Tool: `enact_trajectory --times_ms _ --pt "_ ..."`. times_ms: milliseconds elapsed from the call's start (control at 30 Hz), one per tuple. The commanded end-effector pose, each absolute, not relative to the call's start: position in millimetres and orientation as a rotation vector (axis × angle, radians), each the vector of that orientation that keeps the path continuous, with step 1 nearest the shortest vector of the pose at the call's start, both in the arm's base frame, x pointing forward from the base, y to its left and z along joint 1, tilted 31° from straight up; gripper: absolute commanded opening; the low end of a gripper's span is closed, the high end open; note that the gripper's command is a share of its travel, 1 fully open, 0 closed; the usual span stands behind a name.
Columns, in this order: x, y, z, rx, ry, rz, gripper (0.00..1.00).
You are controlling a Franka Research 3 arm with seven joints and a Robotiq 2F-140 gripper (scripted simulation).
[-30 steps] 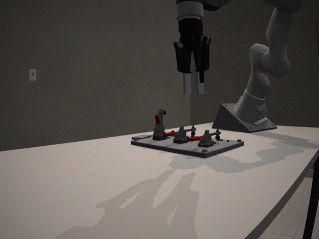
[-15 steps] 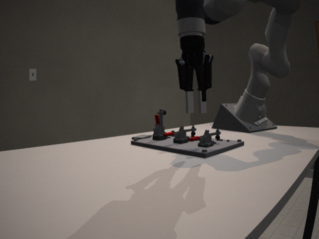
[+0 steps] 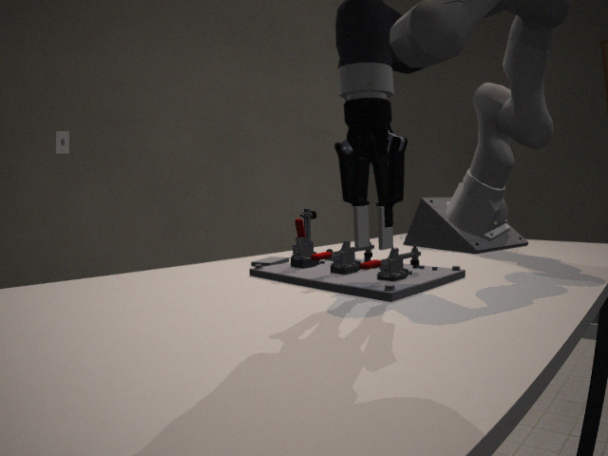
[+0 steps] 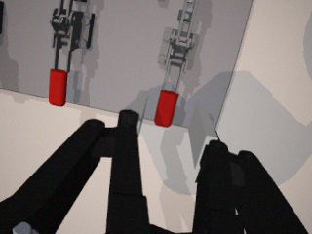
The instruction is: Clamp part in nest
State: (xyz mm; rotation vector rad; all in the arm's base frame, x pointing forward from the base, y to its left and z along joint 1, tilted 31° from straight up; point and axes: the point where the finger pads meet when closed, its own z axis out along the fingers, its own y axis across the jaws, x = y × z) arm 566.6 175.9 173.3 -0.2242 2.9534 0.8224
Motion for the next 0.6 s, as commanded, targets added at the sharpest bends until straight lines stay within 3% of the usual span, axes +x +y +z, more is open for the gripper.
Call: enact_trajectory --times_ms 0,567 --pt "572.4 176.7 171.8 -0.225 2.935 0.812 0.28" --pt "572.6 178.3 169.1 -0.225 2.935 0.812 0.28"
